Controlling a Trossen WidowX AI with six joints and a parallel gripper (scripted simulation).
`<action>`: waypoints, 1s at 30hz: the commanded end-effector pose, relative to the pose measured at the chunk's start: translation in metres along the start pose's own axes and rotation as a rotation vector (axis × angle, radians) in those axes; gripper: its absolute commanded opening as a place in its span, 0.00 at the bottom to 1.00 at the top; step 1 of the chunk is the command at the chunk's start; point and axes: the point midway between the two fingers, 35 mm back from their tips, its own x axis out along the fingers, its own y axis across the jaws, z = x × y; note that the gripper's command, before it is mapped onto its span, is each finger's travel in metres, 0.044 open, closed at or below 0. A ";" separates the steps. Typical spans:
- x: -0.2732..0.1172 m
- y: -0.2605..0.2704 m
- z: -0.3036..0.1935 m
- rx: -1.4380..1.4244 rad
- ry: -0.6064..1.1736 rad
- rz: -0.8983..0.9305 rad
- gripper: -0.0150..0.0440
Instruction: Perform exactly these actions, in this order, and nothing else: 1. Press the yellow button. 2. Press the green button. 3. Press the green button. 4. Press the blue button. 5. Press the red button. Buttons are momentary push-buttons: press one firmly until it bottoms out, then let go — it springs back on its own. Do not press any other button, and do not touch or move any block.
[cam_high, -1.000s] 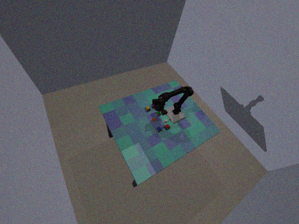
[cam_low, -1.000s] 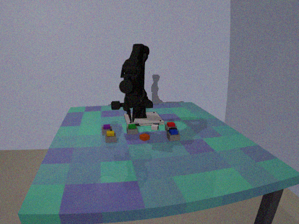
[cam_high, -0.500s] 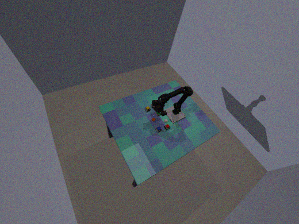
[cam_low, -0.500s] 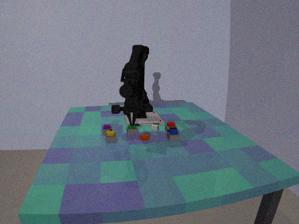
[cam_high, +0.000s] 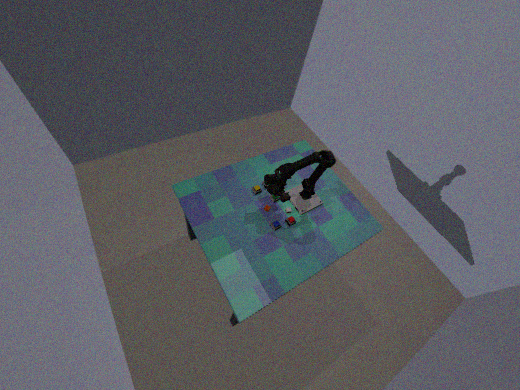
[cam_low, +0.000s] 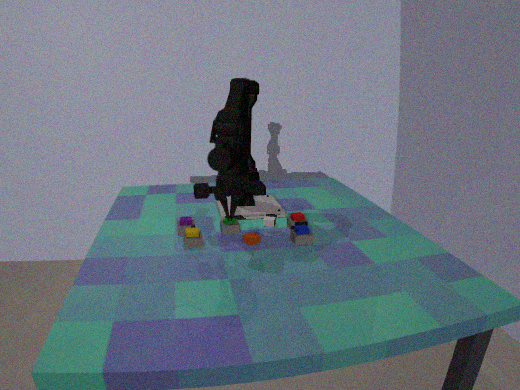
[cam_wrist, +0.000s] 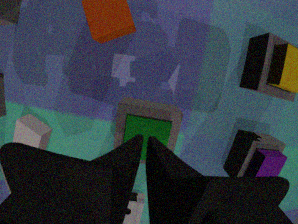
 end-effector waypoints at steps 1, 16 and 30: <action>-0.003 0.000 0.000 0.000 0.000 0.000 0.29; -0.094 0.000 0.000 0.005 0.002 -0.003 0.29; -0.100 0.087 0.078 0.005 -0.004 0.006 0.29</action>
